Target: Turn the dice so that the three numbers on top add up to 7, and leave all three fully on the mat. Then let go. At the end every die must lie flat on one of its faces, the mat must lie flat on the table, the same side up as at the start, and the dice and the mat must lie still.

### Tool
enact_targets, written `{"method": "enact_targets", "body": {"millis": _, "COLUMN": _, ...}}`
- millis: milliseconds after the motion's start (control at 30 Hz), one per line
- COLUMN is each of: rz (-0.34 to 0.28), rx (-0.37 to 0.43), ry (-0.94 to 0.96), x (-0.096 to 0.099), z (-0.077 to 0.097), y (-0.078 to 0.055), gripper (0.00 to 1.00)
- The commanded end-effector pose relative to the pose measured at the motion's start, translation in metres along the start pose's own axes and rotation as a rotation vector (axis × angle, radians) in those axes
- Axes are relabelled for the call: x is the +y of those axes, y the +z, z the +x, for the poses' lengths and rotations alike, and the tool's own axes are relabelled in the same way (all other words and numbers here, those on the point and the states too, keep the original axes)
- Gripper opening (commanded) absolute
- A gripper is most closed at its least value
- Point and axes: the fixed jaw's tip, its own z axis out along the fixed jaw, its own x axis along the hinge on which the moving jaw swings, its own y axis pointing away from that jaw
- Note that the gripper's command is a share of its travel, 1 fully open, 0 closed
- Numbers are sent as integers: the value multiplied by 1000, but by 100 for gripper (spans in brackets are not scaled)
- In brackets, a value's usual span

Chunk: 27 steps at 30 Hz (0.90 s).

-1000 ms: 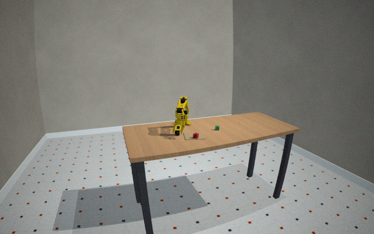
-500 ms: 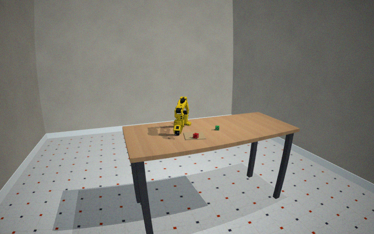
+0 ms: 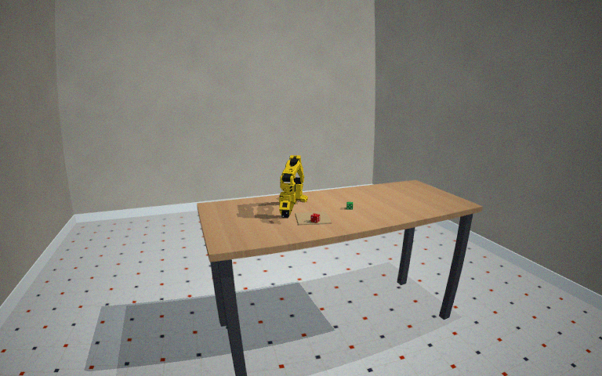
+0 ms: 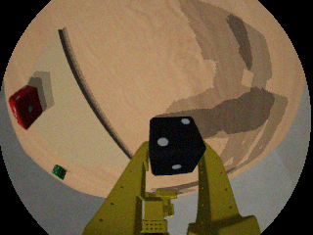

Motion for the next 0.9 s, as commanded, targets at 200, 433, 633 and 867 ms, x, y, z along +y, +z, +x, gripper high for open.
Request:
{"method": "enact_targets", "body": {"millis": 200, "rz": 2, "rx": -31, "ry": 0, "x": -3, "z": -4, "y": -4, "gripper": 16}}
{"method": "enact_targets", "body": {"millis": 433, "rz": 2, "rx": -31, "ry": 0, "x": -3, "z": -4, "y": -4, "gripper": 5}}
{"method": "enact_targets", "body": {"millis": 633, "rz": 2, "rx": -31, "ry": 0, "x": -3, "z": -4, "y": -4, "gripper": 0}}
{"method": "enact_targets", "body": {"millis": 867, "rz": 2, "rx": -31, "ry": 0, "x": -3, "z": -4, "y": -6, "gripper": 0}}
